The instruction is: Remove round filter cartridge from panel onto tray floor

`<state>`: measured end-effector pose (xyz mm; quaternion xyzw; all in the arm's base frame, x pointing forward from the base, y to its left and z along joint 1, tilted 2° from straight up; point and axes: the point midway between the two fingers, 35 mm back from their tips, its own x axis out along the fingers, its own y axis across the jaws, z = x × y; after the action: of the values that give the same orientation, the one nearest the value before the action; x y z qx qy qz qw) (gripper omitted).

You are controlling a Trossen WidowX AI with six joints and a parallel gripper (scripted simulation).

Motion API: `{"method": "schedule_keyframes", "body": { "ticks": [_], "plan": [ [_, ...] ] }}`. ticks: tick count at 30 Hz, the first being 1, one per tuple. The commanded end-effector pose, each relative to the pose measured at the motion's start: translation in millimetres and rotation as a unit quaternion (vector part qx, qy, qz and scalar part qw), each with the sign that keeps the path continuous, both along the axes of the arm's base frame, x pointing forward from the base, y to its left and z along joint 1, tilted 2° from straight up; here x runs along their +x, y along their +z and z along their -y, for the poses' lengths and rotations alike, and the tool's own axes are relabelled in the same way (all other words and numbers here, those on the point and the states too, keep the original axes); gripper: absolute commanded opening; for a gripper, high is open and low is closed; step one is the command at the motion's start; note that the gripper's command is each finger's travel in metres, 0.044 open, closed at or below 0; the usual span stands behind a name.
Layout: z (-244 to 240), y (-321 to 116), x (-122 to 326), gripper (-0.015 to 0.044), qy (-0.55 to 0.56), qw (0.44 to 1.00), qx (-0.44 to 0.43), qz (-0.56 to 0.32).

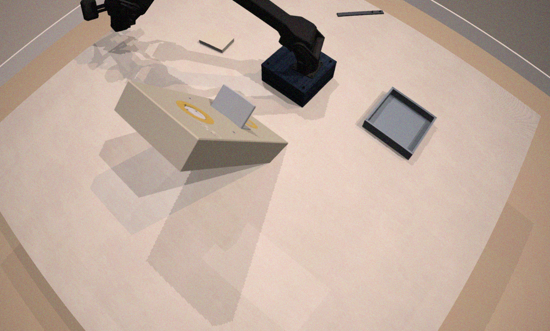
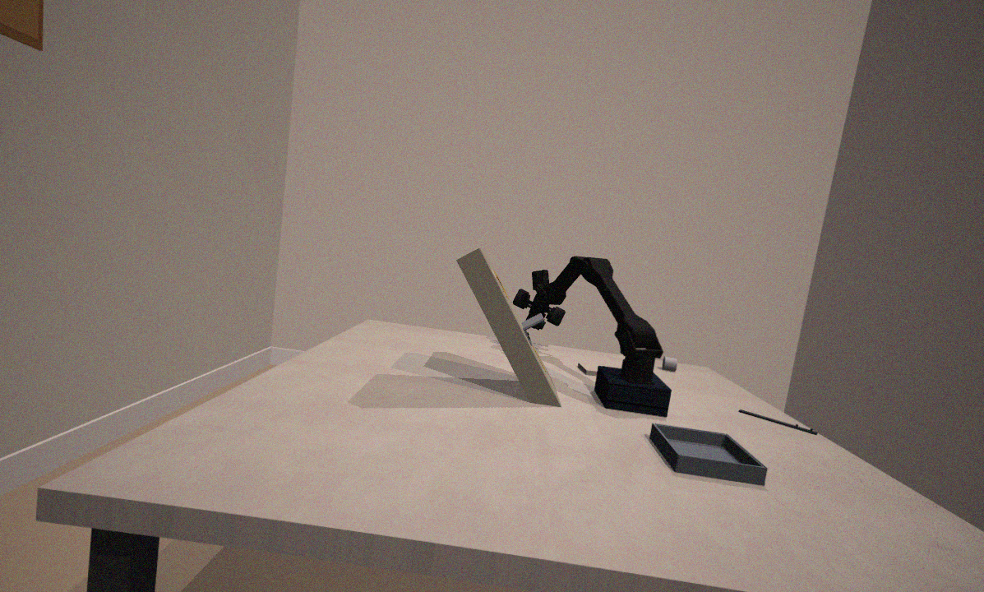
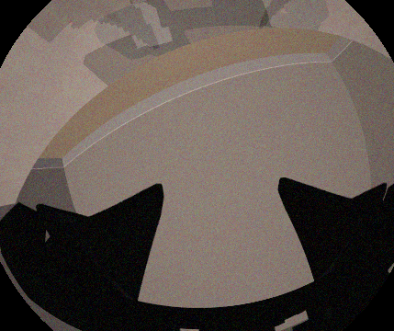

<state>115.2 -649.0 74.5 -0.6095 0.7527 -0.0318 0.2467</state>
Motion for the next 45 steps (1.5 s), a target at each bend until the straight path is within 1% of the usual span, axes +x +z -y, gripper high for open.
{"method": "schedule_keyframes", "body": {
  "ticks": [1,4,7,11,14,17,20,22,27,31,36,45],
  "plan": [
    [-0.6,1.1,1.4,0.0374,0.0,1.0,-0.001,0.004],
    [-10.4,17.4,22.5,0.0295,0.0,0.998,-0.007,0.066],
    [-33.0,47.6,60.6,0.0216,-0.002,0.982,-0.01,0.186],
    [-64.8,80.2,100.6,0.0111,-0.007,0.947,-0.002,0.321],
    [-96.2,106.0,130.7,0.0109,-0.015,0.902,0.016,0.43],
    [-127.2,127.4,154.3,0.0109,-0.027,0.852,0.038,0.522],
    [-155.6,144.3,171.8,0.0109,-0.041,0.801,0.063,0.594],
    [-173.1,157.8,179.5,0.0109,-0.055,0.754,0.078,0.65],
    [-218.3,177.9,198.7,0.0109,-0.089,0.653,0.13,0.741],
    [-256.9,189.9,209.5,0.0109,-0.125,0.566,0.176,0.796],
    [-308.5,197.5,214.8,0.0109,-0.186,0.455,0.236,0.838],
    [-401.1,207.0,216.2,0.0109,-0.309,0.251,0.328,0.857]
  ]
}}
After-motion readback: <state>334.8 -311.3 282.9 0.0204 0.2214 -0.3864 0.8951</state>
